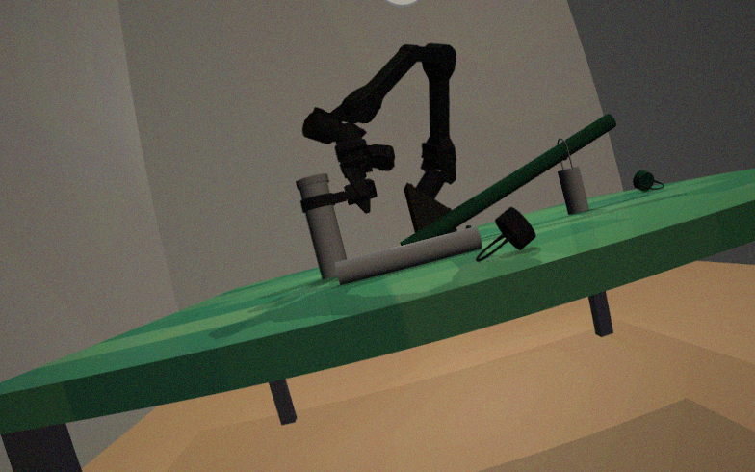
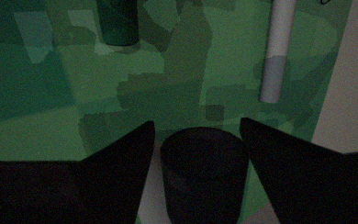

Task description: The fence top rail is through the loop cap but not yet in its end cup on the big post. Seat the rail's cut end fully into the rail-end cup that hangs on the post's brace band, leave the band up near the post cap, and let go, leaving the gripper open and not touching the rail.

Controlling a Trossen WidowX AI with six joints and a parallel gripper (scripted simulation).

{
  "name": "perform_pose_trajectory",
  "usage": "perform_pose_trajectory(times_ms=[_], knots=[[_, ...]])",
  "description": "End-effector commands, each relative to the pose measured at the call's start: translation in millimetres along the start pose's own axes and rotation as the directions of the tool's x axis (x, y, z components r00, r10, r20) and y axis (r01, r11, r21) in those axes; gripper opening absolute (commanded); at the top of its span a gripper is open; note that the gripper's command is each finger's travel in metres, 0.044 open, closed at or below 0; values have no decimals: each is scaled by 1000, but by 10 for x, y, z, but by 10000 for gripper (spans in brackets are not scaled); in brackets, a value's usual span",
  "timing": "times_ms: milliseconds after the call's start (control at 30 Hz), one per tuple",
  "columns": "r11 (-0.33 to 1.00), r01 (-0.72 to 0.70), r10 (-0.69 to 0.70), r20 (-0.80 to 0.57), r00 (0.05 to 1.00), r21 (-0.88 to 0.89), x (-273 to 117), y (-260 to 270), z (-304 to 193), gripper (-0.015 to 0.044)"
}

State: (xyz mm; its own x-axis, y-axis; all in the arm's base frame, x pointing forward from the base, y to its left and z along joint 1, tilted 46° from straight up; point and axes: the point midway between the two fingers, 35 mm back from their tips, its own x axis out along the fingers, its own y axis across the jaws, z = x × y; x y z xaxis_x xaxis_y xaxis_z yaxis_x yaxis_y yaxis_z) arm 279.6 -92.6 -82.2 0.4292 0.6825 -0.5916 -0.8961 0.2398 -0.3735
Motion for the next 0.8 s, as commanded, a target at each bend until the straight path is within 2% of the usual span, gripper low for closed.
perform_pose_trajectory(times_ms=[0, 100, 500, 633, 767], knots=[[1000, 2, -2, -1, 1000, -6, -52, -38, 52, 367], [1000, 2, -2, 0, 1000, -8, -125, -83, 132, 440], [1000, 3, -3, 0, 1000, 2, -326, -195, 358, 440], [947, 2, -2, 1, 1000, 320, -522, -306, 571, 440], [750, -1, -2, 3, 1000, 661, -757, -405, 860, 440]])
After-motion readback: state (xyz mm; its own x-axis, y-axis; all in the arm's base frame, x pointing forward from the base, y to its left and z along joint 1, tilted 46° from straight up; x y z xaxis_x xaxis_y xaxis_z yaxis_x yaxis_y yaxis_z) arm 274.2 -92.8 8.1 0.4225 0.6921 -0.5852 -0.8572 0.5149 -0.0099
